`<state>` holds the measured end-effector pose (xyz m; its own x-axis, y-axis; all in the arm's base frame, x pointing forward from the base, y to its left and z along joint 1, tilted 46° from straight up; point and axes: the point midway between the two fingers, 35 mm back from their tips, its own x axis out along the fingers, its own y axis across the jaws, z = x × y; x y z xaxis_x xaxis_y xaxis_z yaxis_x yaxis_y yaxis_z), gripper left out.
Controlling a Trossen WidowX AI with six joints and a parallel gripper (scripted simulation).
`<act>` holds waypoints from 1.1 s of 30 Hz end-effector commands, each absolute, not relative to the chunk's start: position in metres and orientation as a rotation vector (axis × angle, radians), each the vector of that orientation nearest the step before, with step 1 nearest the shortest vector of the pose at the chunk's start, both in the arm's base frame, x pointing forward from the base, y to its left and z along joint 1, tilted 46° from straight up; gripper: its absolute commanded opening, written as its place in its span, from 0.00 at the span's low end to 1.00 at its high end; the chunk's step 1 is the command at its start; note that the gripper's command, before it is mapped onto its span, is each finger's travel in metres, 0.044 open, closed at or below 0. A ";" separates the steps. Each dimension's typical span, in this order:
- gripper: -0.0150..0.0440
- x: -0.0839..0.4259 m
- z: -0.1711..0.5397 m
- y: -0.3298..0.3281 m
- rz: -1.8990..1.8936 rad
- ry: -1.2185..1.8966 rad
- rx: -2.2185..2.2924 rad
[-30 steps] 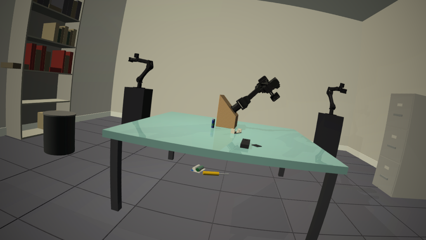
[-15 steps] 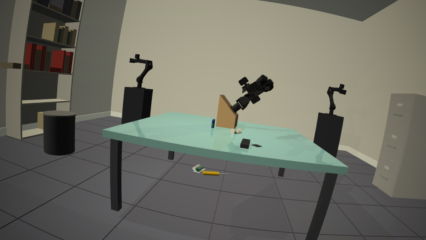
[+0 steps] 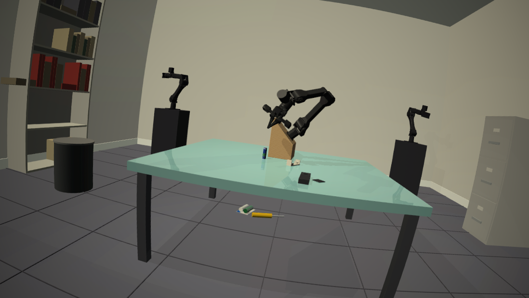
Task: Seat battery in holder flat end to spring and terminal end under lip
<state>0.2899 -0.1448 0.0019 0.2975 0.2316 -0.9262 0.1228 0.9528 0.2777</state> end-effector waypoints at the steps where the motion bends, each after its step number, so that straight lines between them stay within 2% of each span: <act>1: 0.25 0.259 -0.037 -0.150 0.149 1.402 0.520; 9: 0.25 0.202 -0.088 -0.144 0.303 1.521 0.918; 16: 0.25 0.202 -0.095 -0.139 0.306 1.521 0.927; 23: 0.25 0.208 -0.144 -0.088 0.310 1.520 0.930; 33: 0.25 0.211 -0.140 -0.082 0.309 1.520 0.930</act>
<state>0.2097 -0.0869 -0.1433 0.0910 0.6987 -0.7096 0.3665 0.6391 0.6762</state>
